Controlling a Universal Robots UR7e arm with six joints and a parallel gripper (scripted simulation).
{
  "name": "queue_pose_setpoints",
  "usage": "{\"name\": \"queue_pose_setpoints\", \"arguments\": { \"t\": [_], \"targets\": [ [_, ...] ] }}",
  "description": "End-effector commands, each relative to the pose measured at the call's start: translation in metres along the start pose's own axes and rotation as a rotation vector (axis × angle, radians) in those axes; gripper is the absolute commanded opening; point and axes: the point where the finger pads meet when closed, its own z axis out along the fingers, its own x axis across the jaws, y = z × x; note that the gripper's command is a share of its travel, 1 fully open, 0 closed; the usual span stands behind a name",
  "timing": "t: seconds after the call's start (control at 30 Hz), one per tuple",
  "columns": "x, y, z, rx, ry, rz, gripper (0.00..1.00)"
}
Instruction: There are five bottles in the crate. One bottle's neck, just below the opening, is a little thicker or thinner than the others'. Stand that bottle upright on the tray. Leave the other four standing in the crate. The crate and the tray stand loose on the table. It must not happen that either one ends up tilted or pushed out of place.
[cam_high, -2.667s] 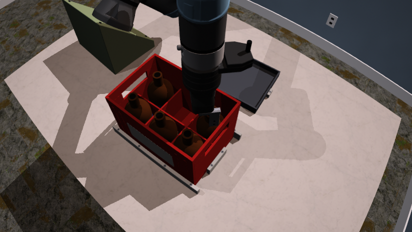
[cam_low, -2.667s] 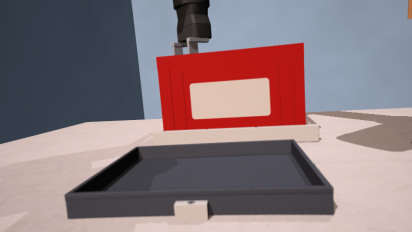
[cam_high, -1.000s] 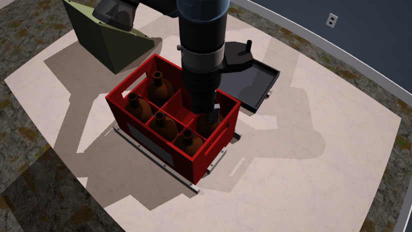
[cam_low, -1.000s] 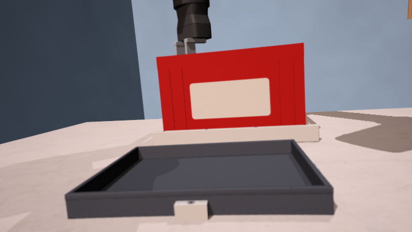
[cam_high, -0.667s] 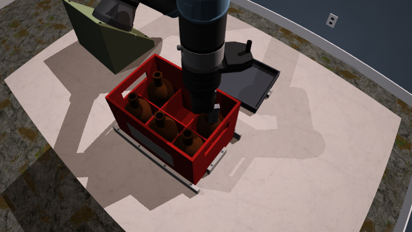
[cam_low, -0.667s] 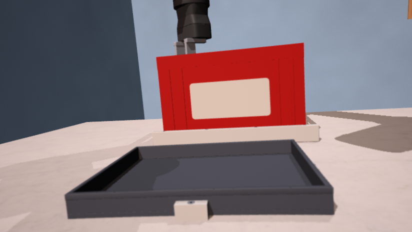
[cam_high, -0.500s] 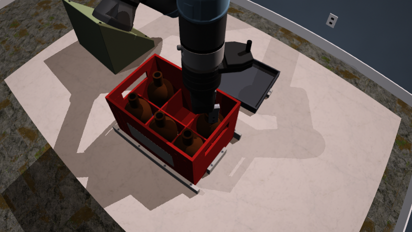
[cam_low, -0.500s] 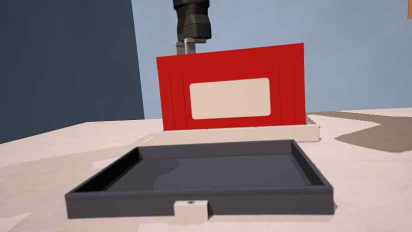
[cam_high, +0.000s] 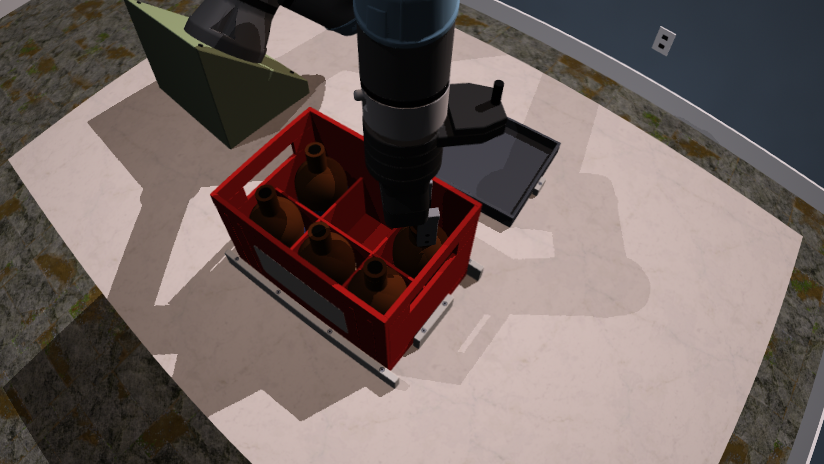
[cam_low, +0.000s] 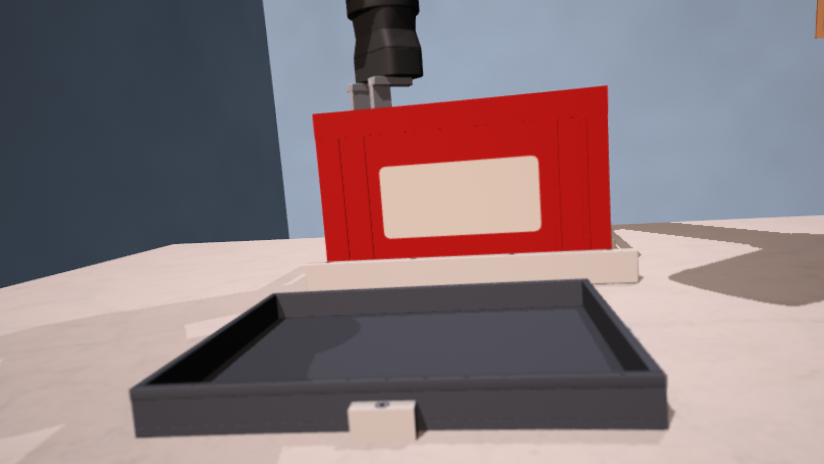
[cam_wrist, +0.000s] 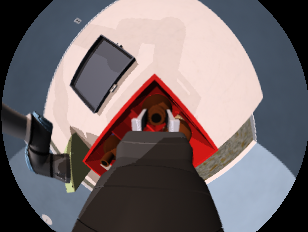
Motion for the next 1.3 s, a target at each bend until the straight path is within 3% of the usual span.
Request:
{"name": "queue_pose_setpoints", "arguments": {
  "t": [0.0,0.4,0.43,1.27],
  "targets": [
    [0.0004,0.0,-0.0006,0.0,0.001,0.0,0.0],
    [0.0004,0.0,-0.0006,0.0,0.001,0.0,0.0],
    [0.0004,0.0,-0.0006,0.0,0.001,0.0,1.0],
    [0.0004,0.0,-0.0006,0.0,0.001,0.0,1.0]
  ]
}}
